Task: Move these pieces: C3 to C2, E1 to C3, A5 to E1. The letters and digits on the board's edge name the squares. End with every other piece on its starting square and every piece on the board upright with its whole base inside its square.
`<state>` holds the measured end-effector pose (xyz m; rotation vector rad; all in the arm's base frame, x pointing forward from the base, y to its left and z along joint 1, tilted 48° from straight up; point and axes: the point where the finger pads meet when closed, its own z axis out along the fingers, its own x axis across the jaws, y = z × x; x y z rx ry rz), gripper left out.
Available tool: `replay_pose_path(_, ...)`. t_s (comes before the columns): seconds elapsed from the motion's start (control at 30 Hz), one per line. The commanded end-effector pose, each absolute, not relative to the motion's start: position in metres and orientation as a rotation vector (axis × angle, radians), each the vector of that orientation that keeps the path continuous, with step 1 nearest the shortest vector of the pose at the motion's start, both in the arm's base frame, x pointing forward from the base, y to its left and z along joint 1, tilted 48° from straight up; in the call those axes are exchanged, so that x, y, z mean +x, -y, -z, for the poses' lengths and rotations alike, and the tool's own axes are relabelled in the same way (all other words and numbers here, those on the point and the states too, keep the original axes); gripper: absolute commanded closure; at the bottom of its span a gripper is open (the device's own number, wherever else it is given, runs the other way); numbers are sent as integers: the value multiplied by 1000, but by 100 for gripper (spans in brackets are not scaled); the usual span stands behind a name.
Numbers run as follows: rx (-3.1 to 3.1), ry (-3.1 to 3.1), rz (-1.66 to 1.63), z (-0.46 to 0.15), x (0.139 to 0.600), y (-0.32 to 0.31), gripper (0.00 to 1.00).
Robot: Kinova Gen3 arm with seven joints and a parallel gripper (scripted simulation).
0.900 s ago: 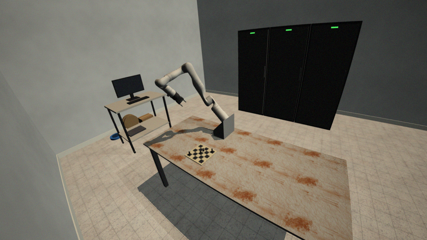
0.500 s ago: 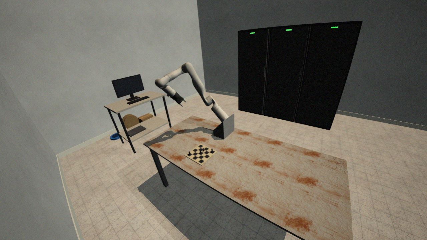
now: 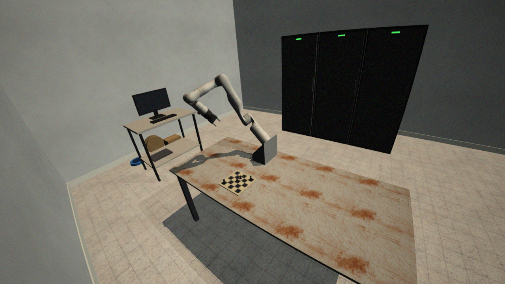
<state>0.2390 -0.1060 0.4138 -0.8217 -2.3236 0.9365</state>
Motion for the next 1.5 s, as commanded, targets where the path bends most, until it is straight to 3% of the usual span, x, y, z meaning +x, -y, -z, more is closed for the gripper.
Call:
replay_pose_path(0.0, -871, 2317, -929, -407, 239, 106, 0)
replay_pose_path(0.77, -1613, 2093, -769, -314, 260, 102, 0)
replay_pose_path(1.47, -2759, 1033, -418, -170, 338, 159, 0)
